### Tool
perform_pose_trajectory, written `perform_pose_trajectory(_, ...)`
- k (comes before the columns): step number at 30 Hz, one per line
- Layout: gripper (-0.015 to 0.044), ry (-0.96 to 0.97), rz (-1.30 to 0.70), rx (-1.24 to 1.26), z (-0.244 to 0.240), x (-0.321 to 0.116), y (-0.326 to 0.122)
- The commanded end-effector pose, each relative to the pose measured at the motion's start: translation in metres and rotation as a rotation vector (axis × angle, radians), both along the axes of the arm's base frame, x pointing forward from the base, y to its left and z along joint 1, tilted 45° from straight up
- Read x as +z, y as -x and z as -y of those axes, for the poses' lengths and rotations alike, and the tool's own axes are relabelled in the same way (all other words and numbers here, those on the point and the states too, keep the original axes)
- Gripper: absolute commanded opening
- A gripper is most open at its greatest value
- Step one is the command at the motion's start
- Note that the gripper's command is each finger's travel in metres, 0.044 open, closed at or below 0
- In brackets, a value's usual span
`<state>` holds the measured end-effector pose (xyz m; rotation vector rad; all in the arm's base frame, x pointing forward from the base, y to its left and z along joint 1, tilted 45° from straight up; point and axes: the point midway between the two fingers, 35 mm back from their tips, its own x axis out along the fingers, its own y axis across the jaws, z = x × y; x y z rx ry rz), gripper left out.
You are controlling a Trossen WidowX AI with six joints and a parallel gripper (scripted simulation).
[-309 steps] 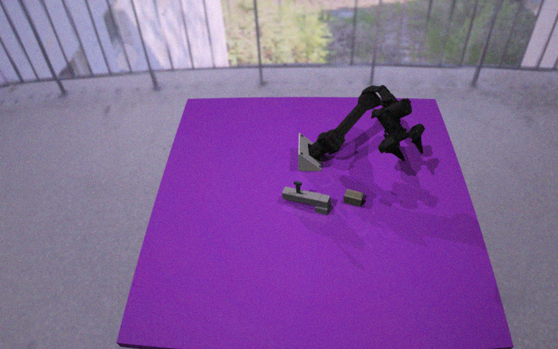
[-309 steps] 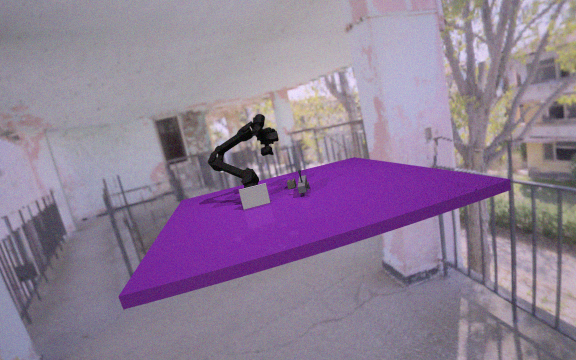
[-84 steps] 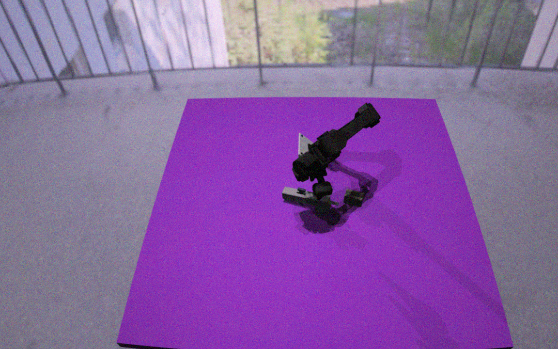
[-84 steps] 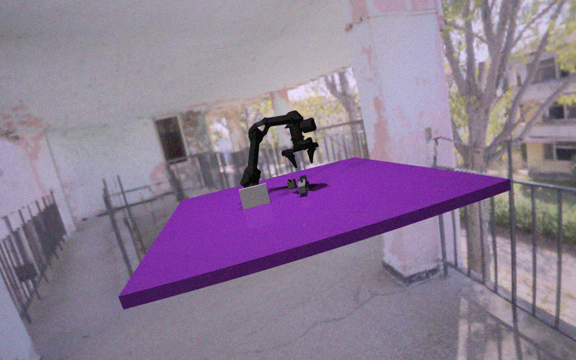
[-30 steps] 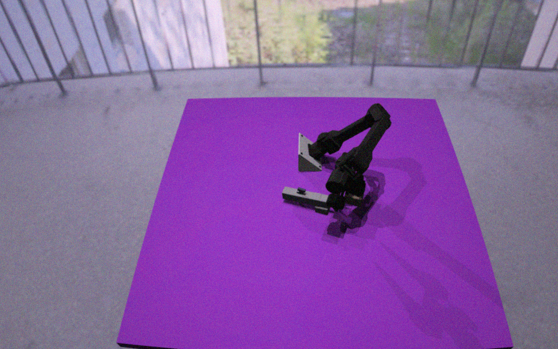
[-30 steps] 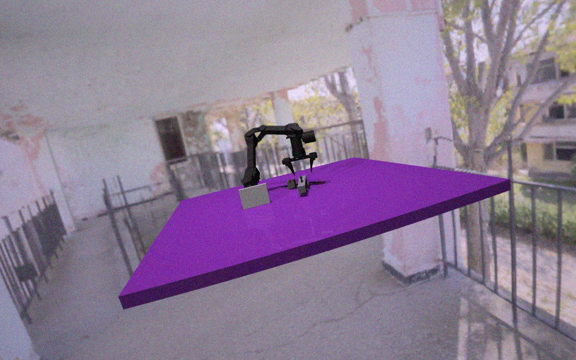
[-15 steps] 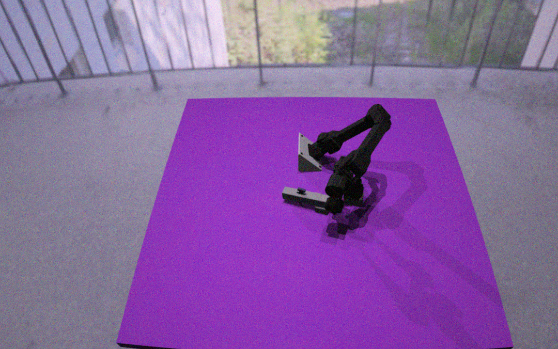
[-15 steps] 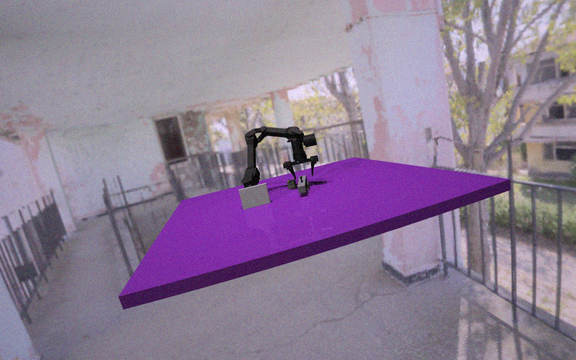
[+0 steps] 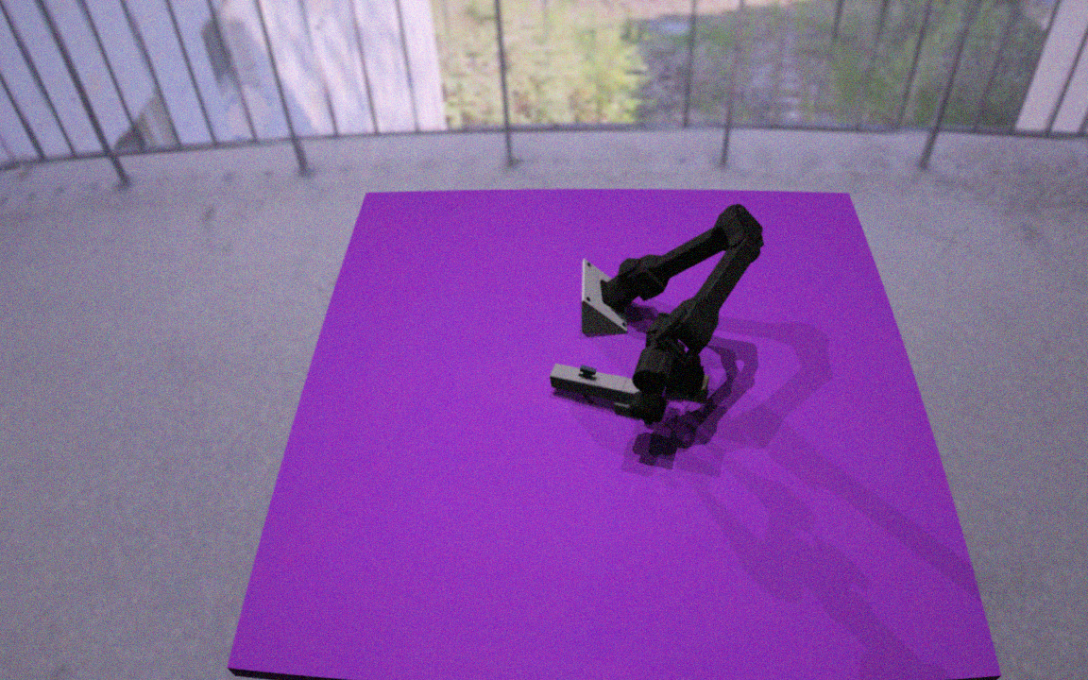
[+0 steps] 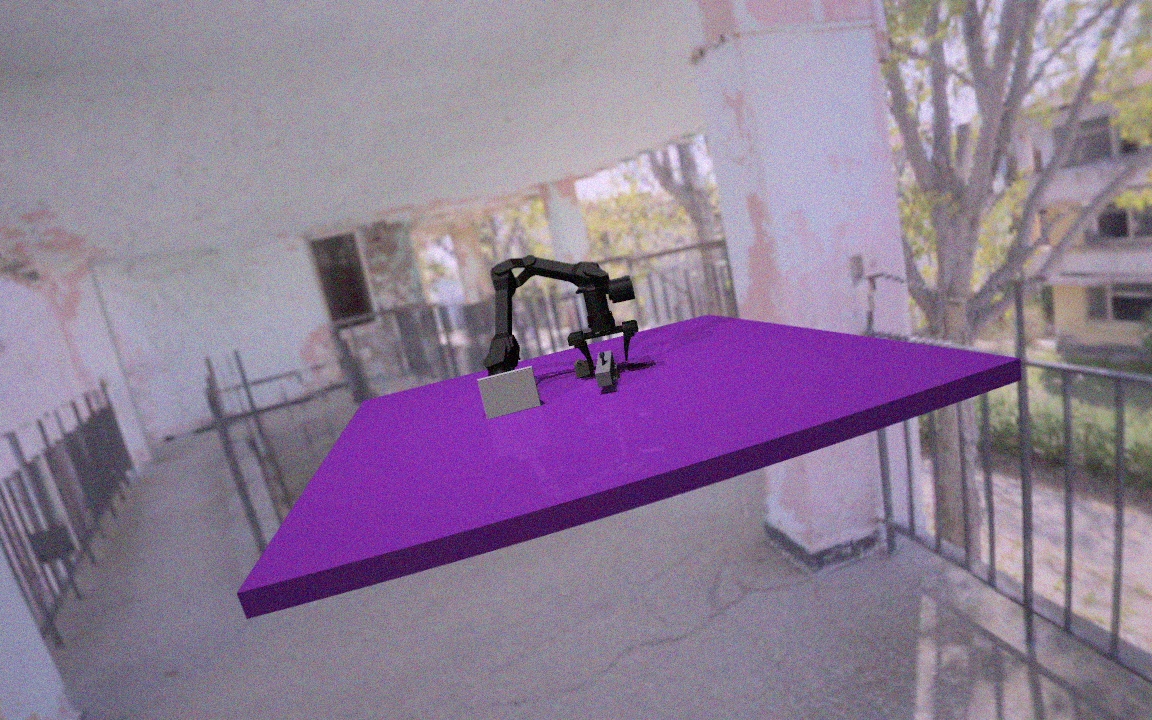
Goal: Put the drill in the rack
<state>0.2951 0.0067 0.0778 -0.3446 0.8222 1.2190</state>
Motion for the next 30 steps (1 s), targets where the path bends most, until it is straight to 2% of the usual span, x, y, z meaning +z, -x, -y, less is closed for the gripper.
perform_pose_trajectory(1,0.0440,-0.007,-0.012,-0.001,-0.0053,-0.0075,0.0032)
perform_pose_trajectory(7,0.0440,-0.007,-0.012,-0.001,-0.0058,-0.0084,0.0033)
perform_pose_trajectory(22,0.0046,-0.001,-0.002,0.002,-0.0040,-0.0057,0.0010)
perform_pose_trajectory(30,0.0000,-0.001,-0.002,0.002,-0.0040,-0.0057,0.0010)
